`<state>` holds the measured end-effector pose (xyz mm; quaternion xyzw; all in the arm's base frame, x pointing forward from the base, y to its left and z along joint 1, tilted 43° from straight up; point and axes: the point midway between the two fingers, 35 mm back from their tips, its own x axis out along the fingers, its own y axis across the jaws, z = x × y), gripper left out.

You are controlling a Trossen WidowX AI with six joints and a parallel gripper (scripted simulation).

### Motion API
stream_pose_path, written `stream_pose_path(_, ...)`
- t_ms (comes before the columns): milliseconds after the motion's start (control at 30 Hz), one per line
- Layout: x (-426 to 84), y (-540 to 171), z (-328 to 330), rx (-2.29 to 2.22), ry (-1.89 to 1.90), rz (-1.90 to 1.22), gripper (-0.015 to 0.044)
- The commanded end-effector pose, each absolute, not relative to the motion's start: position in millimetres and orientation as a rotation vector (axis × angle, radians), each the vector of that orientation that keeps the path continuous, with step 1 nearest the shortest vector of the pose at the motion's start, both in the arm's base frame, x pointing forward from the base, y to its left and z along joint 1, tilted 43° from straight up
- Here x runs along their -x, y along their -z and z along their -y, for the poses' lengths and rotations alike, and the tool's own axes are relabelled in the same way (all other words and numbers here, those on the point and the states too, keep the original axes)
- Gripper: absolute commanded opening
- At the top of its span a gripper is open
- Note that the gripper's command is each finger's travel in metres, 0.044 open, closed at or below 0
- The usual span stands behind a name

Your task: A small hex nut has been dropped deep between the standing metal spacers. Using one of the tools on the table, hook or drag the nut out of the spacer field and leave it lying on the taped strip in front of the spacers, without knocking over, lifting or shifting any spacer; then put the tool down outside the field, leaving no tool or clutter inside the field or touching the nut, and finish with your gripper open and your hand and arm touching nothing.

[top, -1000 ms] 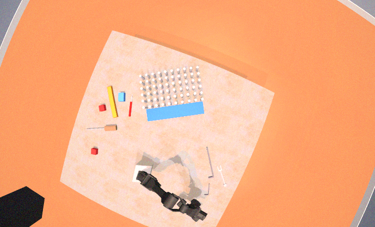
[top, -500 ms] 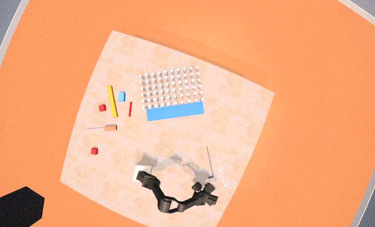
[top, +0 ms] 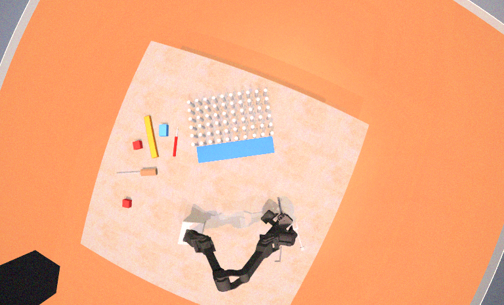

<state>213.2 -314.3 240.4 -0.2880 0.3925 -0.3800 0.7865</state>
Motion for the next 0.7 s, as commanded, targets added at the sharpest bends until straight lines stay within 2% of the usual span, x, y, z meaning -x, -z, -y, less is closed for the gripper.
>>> stream_pose_path(0, -252, -215, 290, 0.588, 0.723, -0.795, 0.044)
stream_pose_path(367, -363, -147, 152, 0.467, 0.369, -0.574, 0.044)
stream_pose_path(667, -386, -100, 19, 0.343, 0.075, -0.475, 0.044)
